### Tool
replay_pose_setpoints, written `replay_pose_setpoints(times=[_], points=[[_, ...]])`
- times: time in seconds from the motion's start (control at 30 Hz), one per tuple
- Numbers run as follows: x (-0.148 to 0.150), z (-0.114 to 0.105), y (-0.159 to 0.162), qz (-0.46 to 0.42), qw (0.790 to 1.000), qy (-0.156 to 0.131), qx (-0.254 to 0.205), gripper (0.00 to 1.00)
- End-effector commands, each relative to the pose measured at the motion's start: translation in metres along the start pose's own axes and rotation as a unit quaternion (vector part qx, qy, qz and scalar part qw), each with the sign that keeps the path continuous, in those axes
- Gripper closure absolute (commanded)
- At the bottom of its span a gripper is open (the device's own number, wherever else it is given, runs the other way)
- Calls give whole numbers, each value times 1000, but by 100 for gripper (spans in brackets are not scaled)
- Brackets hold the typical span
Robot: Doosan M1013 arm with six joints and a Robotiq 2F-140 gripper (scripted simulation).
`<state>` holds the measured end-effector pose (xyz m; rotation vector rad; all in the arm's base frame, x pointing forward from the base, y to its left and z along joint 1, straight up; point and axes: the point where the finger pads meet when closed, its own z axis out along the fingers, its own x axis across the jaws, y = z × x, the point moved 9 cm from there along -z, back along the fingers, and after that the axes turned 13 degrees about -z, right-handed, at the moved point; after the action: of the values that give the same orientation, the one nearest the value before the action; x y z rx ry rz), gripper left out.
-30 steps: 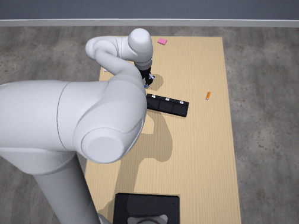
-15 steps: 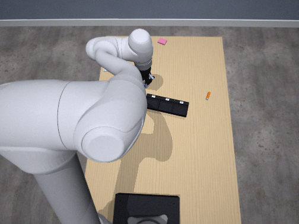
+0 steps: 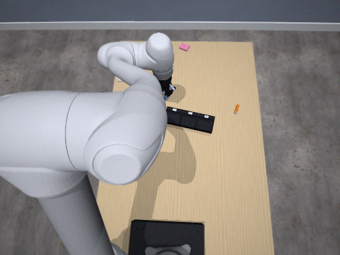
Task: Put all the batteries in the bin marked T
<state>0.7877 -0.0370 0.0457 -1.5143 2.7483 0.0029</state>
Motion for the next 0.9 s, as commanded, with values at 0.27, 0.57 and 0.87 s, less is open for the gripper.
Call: replay_pose_setpoints(times=[0.27,0.57,0.87], points=[[0,-1,0,0,1000,0,1,85],[0,-18,0,0,1000,0,0,85],[0,-41,0,0,1000,0,0,85]])
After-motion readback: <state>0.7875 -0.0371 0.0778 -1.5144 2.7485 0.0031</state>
